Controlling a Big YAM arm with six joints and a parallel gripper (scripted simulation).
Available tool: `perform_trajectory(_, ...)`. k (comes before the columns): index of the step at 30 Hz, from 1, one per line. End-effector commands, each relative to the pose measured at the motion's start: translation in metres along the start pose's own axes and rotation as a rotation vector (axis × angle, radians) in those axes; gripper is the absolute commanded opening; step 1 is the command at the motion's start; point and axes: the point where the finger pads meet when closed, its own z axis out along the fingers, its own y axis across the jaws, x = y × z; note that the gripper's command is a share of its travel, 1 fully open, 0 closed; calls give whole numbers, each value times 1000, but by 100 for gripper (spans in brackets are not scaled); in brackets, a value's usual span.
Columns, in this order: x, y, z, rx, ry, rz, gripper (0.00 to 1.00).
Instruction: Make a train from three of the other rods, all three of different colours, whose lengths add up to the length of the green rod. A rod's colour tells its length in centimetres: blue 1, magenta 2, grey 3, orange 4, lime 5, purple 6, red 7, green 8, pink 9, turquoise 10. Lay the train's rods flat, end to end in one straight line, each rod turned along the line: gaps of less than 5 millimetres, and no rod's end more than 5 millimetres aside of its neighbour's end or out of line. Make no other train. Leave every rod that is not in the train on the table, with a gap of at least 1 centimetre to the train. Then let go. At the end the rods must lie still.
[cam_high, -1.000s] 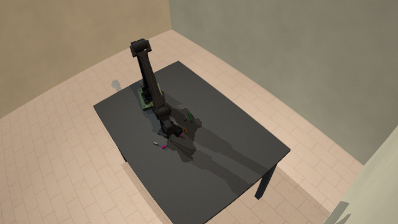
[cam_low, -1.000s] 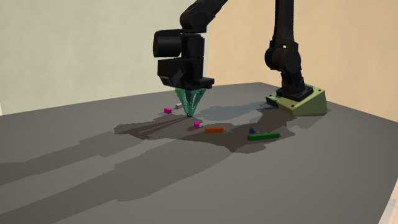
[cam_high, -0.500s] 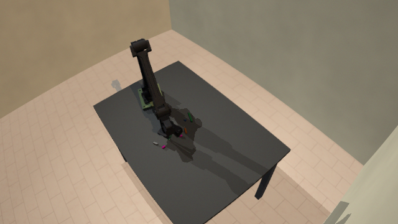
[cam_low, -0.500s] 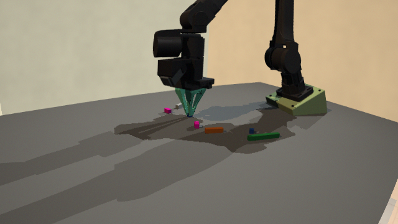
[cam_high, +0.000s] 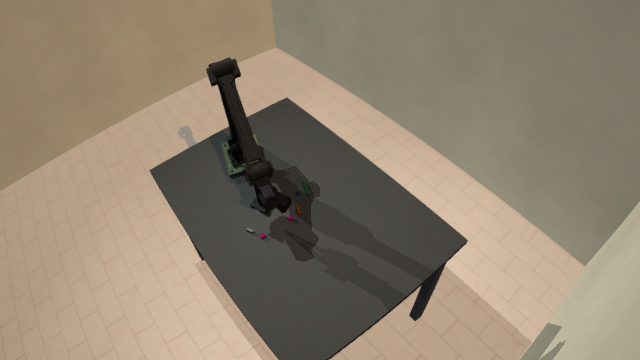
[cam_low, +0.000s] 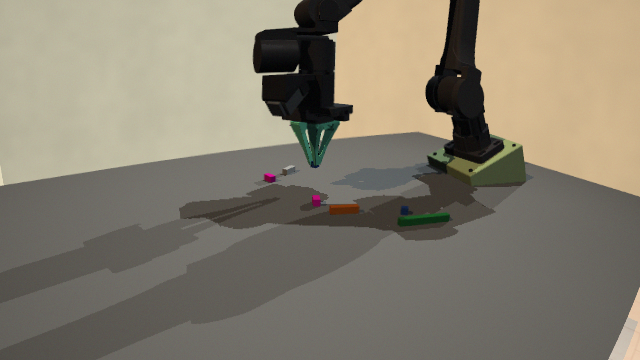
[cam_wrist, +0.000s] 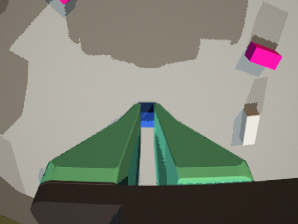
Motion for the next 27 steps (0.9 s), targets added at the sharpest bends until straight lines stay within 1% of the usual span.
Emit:
perform_trajectory(1,-31,-16,-54,45,-81,2,4)
perform_trajectory(3,-30,-16,-69,47,-82,2,4)
perform_trajectory(5,-30,-16,-69,47,-82,2,4)
perform_trajectory(7,-29,-15,-78,42,-73,2,4)
perform_trajectory(9,-29,-15,-89,47,-81,2,4)
perform_trajectory(10,-28,-15,-91,48,-82,2,4)
perform_trajectory(13,-28,-15,-85,35,-60,3,4)
perform_trajectory(16,-30,-17,-86,43,-73,4,4)
perform_trajectory(27,-30,-17,-86,43,-73,4,4)
